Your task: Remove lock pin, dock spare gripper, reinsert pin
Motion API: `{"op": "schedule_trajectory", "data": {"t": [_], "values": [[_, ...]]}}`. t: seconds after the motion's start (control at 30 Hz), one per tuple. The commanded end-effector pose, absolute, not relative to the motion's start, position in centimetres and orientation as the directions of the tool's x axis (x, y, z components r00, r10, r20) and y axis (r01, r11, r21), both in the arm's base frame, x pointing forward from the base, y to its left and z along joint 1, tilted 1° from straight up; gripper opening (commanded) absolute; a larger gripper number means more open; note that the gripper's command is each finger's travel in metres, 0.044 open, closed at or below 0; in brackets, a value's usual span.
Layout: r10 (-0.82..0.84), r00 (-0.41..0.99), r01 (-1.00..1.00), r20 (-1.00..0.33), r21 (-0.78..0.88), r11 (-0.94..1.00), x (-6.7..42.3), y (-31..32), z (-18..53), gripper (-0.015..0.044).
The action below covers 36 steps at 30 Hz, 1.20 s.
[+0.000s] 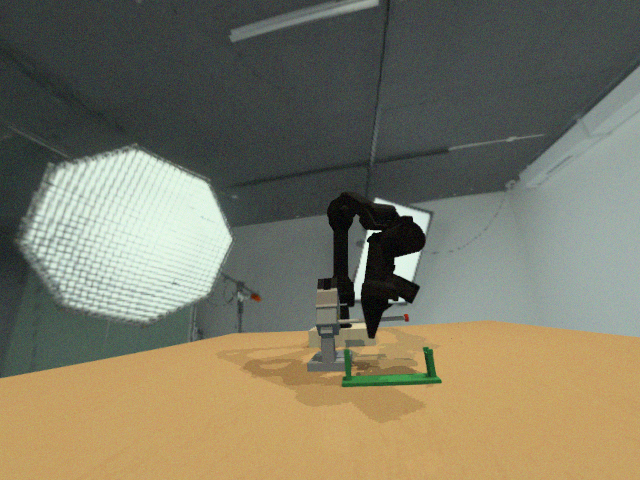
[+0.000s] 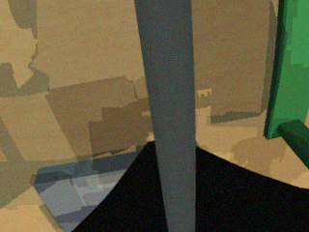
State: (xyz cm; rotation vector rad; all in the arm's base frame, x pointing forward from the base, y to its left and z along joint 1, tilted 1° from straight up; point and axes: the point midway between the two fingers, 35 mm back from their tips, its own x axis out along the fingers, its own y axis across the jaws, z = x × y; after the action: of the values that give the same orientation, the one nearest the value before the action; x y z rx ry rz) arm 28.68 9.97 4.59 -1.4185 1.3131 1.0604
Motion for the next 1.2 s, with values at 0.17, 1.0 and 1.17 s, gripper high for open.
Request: {"op": "schedule_trajectory", "data": {"t": [0.17,1.0,1.17], "values": [[-0.228,0.068,-0.998,-0.971,-0.062,-0.031,28.6,9.5,4.5,0.0000],[-0.227,0.071,-0.997,-0.971,-0.065,-0.032,28.7,8.3,4.5,0.0000],[-0.227,0.072,-0.997,-0.971,-0.066,-0.032,28.7,8.1,4.5,0.0000]]}}
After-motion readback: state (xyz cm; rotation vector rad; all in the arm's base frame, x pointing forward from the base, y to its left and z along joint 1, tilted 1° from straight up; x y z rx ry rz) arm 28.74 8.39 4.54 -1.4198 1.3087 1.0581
